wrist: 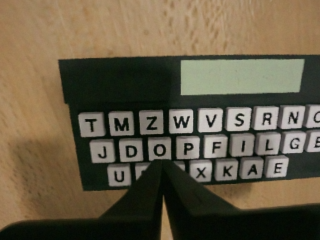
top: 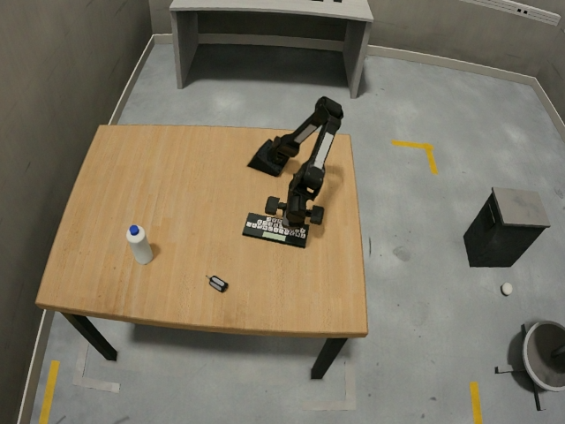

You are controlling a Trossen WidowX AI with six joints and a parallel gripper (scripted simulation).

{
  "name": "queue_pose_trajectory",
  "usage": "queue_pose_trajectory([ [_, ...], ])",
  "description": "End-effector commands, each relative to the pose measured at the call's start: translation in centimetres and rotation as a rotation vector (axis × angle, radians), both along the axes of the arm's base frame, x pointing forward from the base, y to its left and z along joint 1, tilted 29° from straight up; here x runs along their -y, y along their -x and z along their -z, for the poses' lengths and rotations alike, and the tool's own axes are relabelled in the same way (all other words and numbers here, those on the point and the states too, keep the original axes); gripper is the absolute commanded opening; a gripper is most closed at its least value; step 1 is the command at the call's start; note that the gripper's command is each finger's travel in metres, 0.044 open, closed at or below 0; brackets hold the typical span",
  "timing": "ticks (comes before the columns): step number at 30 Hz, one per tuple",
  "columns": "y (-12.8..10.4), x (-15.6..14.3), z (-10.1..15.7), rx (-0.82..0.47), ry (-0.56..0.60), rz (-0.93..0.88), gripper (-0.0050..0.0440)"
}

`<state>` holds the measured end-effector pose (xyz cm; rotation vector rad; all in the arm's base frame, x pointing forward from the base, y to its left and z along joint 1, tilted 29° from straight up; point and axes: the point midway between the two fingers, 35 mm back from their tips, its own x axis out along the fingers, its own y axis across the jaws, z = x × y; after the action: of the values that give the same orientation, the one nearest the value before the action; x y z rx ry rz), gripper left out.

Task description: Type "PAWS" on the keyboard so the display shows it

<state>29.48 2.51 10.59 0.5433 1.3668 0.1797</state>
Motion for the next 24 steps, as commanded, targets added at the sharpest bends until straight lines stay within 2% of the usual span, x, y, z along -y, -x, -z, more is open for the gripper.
queue_pose_trajectory([
  [1, -0.1, -0.3, 0.5, -0.001, 0.003, 0.001, -0.005],
  [16, -0.5, -1.0, 2.0, -0.001, 0.003, 0.001, -0.005],
  [24, -0.6, -1.0, 1.7, 0.011, 0.003, -0.001, -0.005],
])
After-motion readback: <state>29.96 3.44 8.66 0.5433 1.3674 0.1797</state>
